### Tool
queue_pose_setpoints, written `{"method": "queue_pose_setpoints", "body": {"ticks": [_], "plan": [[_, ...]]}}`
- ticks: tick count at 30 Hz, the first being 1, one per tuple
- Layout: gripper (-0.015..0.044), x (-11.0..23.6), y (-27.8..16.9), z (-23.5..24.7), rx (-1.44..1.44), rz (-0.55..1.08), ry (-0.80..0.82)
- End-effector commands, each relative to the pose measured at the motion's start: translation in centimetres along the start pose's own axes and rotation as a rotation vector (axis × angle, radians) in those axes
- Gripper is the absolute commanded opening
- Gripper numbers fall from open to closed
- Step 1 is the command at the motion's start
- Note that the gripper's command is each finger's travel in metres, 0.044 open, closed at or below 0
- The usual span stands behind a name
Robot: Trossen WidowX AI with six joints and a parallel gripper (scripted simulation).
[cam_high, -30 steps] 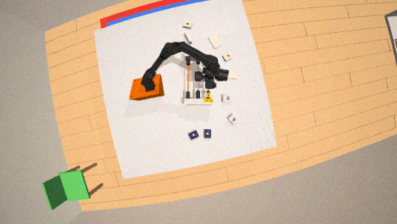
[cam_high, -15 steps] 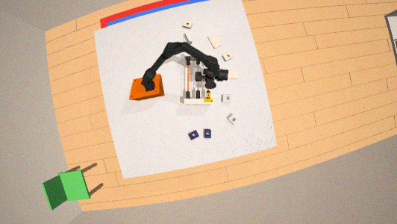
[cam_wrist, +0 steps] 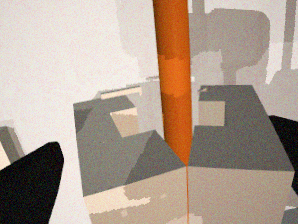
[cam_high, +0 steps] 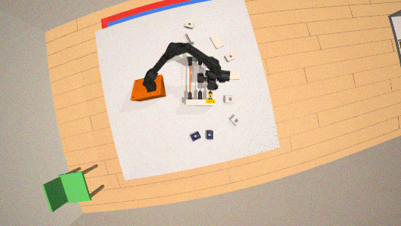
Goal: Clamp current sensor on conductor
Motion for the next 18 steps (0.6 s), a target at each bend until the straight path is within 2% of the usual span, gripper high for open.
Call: {"method": "queue_pose_setpoints", "body": {"ticks": [1,9,18], "plan": [[0.0440,-0.96,0.11,-0.14,-0.010,0.004,-0.010],[0.0440,-1.68,0.10,-0.17,-0.010,0.004,-0.010],[0.0380,-1.26,-0.02,-0.05,0.000,0.000,-0.003]]}}
Point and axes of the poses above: the point midway between the two fingers, 35 mm back from their tips, its own x axis back along the fingers, its own z axis across the jaws, y = z × x, the point moved 9 cm from there along x, back along the fingers, and after that the axes turned 8 degrees about -x, right-handed, at the moved point
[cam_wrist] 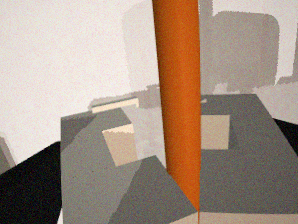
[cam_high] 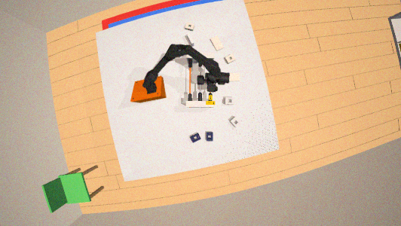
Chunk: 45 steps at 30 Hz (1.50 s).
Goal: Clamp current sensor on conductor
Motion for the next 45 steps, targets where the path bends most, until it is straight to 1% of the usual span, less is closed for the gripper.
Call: {"method": "queue_pose_setpoints", "body": {"ticks": [1,14,25,45], "plan": [[0.0373,0.08,0.00,0.01,0.000,0.000,0.001],[0.0287,0.08,0.00,0.01,0.000,0.000,0.001],[0.0000,0.08,0.00,0.01,0.000,0.000,0.001],[0.0000,0.08,0.00,0.01,0.000,0.000,0.001]]}}
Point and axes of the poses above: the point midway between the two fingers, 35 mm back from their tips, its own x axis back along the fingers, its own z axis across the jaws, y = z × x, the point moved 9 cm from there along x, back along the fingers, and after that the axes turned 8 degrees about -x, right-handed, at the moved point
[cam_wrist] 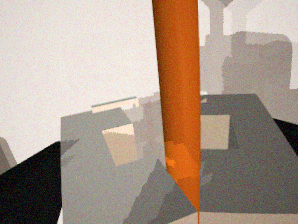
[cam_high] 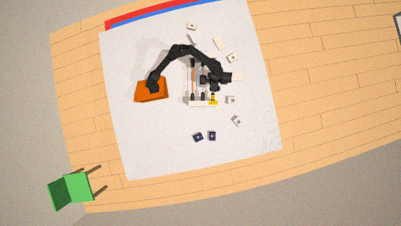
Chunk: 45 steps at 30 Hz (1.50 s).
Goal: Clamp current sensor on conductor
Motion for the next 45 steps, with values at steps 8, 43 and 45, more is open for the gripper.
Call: {"method": "queue_pose_setpoints", "body": {"ticks": [8,43,45], "plan": [[0.0000,0.1,0.0,0.0,0.000,0.000,0.001],[0.0000,1.9,0.1,-0.2,-0.010,0.007,0.023],[0.0000,2.0,0.1,-0.3,-0.010,0.007,0.024]]}}
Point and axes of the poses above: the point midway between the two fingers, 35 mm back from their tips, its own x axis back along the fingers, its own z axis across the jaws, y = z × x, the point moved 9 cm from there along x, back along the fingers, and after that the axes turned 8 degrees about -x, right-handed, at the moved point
